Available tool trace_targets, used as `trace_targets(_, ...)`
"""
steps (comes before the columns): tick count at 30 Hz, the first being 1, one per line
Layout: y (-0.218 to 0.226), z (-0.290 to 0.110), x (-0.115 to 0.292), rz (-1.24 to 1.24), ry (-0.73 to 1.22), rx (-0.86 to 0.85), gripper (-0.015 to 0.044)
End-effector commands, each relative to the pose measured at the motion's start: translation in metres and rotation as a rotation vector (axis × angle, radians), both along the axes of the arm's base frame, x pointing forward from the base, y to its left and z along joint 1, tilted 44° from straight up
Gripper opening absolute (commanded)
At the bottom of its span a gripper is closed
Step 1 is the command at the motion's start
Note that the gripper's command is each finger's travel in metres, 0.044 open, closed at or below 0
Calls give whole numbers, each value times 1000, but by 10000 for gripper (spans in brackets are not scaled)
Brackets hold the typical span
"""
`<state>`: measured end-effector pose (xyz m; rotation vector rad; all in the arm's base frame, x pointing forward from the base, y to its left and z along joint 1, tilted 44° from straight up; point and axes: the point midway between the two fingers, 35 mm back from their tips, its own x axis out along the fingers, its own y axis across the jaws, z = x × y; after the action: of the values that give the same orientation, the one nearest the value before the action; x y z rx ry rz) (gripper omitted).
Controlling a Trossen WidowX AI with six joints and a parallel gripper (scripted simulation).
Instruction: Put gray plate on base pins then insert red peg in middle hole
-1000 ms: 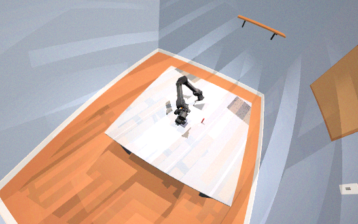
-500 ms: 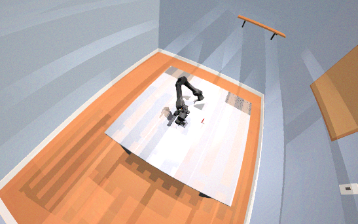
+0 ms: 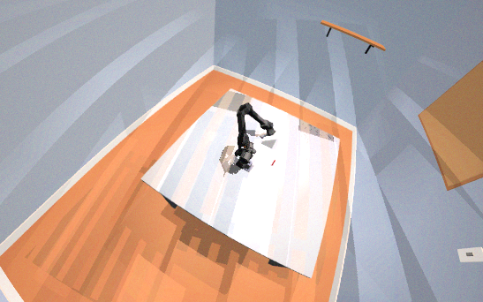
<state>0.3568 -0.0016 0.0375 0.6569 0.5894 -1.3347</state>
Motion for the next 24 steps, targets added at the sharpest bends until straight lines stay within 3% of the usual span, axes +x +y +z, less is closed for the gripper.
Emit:
trace_targets(1, 0, 1, 0, 0, -2, 1, 210)
trace_targets(10, 0, 1, 0, 0, -2, 1, 440)
trace_targets(16, 9, 8, 1, 1, -1, 3, 440)
trace_targets(24, 81, 84, -17, 7, 6, -1, 440)
